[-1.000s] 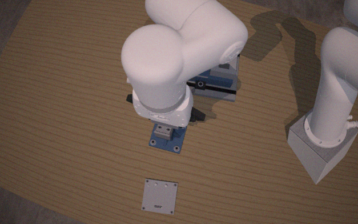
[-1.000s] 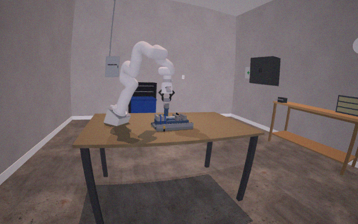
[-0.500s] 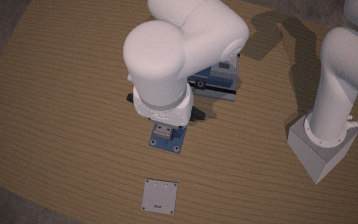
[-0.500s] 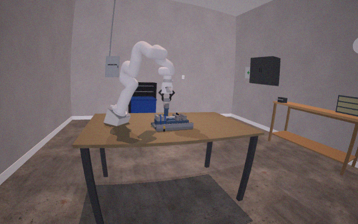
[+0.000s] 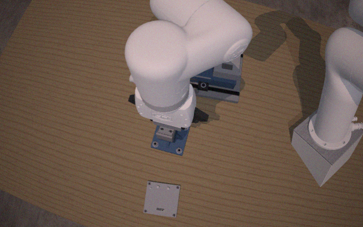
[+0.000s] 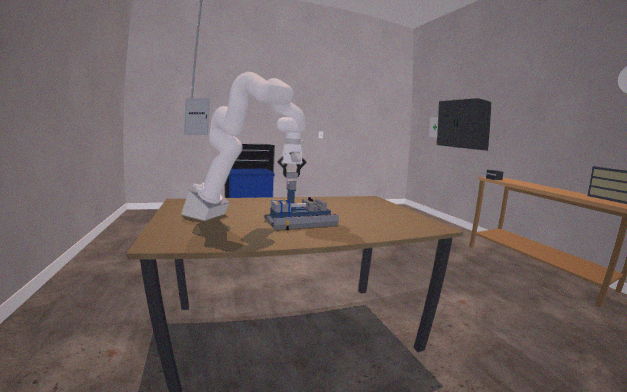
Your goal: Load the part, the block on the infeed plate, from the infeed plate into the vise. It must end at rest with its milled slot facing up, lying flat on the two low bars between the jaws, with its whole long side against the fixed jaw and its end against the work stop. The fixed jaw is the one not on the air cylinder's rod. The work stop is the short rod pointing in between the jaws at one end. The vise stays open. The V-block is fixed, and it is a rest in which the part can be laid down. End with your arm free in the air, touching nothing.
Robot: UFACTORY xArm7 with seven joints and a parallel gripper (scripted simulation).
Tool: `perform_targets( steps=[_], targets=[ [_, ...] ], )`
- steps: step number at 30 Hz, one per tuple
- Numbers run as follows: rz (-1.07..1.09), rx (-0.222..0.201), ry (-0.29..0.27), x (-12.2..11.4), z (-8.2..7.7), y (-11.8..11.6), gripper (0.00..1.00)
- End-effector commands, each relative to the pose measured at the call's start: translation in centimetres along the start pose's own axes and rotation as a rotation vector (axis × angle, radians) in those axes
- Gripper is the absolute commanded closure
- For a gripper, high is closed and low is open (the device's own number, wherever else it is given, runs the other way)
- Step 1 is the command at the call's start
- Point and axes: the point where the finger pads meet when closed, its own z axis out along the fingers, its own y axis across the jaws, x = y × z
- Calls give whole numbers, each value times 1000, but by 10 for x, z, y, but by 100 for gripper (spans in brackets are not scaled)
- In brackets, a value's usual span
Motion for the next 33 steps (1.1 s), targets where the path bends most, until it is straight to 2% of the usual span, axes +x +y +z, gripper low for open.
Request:
perform_targets(
  steps=[1, 13, 33],
  targets=[
    [0, 3, -2, -1, -2, -1, 100],
    [0, 4, -2, -1, -9, -1, 100],
    [0, 3, -2, -1, -34, -1, 100]
  ],
)
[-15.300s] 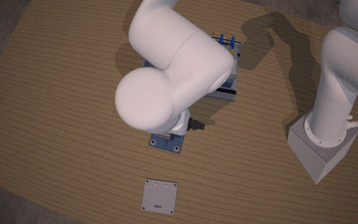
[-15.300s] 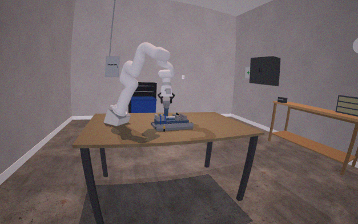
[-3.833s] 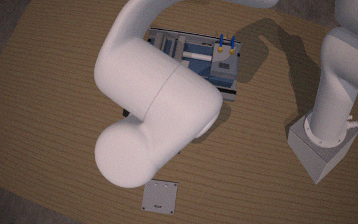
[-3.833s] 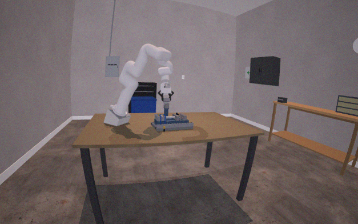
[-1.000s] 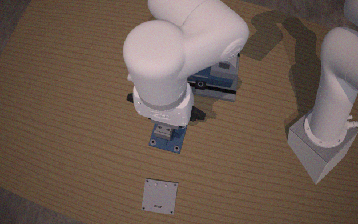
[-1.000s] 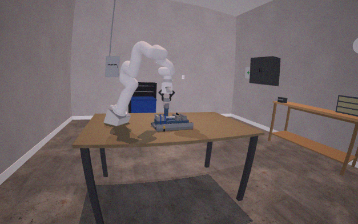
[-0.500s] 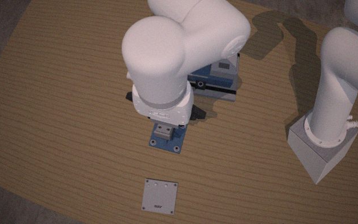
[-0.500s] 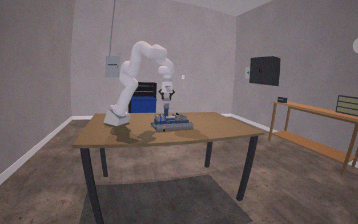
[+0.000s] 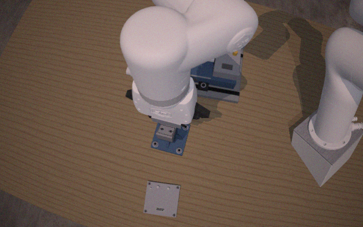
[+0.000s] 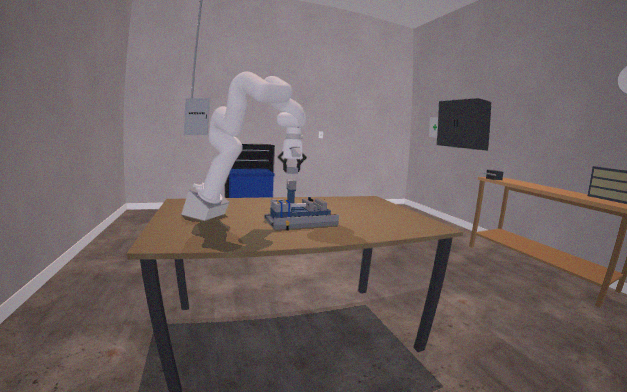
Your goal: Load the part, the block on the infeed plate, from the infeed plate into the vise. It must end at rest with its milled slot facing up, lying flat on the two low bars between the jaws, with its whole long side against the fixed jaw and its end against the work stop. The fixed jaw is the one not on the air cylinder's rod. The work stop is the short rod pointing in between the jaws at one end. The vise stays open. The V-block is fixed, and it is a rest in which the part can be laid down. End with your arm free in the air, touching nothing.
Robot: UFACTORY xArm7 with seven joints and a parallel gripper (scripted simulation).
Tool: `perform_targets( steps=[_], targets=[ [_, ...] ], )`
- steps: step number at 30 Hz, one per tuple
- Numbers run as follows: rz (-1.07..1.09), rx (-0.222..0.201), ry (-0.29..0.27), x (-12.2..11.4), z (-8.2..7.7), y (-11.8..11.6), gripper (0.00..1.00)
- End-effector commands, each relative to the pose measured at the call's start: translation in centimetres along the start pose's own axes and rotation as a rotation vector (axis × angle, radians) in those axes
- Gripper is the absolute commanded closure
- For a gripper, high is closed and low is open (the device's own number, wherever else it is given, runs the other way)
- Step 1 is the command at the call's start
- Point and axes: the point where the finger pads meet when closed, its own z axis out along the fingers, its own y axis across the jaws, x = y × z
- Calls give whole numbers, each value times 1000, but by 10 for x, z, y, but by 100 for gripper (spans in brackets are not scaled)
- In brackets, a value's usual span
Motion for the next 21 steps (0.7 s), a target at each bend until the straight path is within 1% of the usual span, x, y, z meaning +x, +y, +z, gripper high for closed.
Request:
perform_targets(
  steps=[1, 7, 21],
  targets=[
    [0, 4, -2, -1, -10, -1, 100],
    [0, 4, -2, -1, -18, -1, 100],
    [0, 4, -2, -1, -26, -1, 100]
  ],
)
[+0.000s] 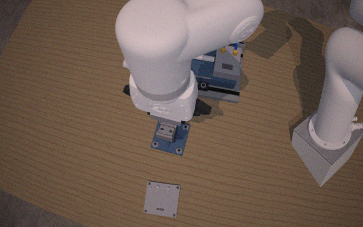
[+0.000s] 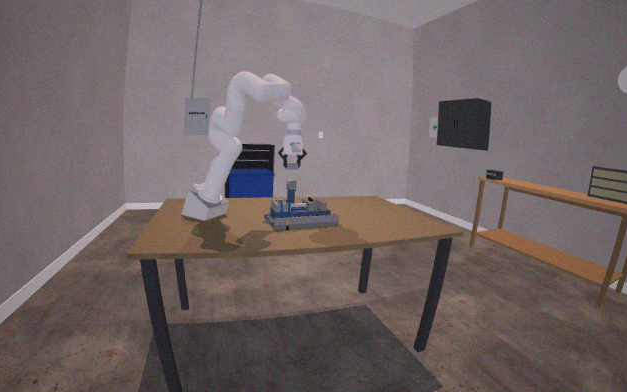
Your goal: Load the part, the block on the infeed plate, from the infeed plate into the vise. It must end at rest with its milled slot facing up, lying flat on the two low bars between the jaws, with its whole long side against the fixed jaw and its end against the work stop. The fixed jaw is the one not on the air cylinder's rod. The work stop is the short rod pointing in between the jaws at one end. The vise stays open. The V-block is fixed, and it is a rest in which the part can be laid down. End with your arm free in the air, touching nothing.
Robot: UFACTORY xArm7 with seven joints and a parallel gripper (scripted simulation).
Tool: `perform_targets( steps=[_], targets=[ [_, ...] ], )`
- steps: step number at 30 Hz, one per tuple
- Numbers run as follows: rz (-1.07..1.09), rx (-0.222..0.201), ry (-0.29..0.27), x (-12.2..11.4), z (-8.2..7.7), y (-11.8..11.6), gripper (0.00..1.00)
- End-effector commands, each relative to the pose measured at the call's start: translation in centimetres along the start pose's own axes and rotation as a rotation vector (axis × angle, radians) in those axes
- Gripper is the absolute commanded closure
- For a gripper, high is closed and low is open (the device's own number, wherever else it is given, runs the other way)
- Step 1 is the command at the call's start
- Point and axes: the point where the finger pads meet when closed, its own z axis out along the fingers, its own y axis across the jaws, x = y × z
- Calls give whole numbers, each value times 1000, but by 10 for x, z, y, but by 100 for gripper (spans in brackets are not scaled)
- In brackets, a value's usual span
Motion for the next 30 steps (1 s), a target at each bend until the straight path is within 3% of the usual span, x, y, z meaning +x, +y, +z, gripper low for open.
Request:
perform_targets(
  steps=[1, 30],
  targets=[
    [0, 3, -2, -1, -4, -1, 100],
    [88, 15, -3, 12, -10, -9, 100]
  ],
)
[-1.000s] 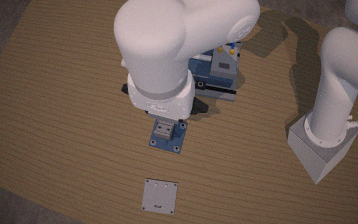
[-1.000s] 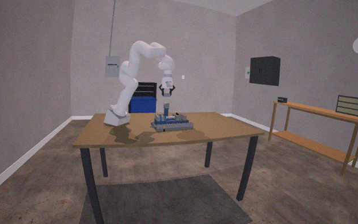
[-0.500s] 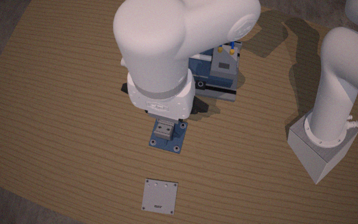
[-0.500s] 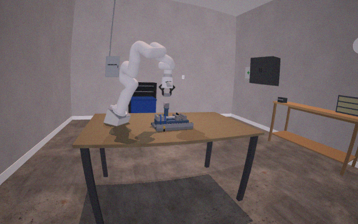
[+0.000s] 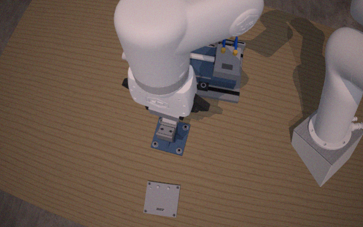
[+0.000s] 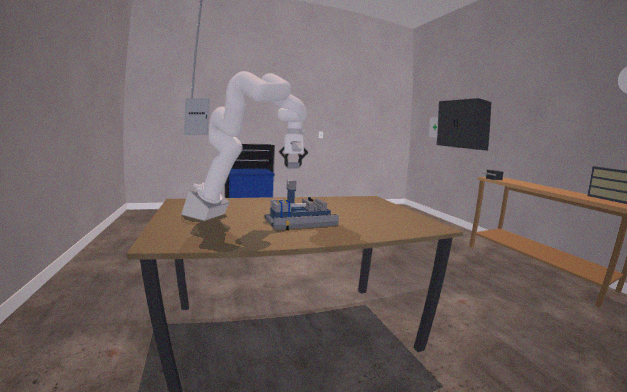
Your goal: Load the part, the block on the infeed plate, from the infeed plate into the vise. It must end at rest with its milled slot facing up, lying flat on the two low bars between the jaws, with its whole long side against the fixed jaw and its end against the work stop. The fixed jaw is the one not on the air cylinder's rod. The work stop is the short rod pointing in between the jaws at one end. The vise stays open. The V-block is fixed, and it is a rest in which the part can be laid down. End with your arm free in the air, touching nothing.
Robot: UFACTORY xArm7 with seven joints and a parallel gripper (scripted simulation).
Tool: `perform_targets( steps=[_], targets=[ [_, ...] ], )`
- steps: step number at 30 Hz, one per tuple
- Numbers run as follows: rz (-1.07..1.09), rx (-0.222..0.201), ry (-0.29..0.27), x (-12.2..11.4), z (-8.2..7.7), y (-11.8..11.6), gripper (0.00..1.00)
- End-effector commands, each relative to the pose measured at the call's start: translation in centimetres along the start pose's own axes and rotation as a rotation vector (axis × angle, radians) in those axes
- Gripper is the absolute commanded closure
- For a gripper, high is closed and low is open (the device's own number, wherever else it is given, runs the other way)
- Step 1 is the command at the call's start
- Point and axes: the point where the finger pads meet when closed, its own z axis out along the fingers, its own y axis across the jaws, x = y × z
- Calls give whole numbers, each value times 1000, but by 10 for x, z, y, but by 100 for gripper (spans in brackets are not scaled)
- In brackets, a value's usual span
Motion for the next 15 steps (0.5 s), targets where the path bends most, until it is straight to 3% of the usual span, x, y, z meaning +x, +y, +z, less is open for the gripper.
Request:
perform_targets(
  steps=[1, 15],
  targets=[
    [54, 10, -3, 7, -5, -6, 100],
    [265, 32, -8, 37, -17, -25, 100]
  ],
)
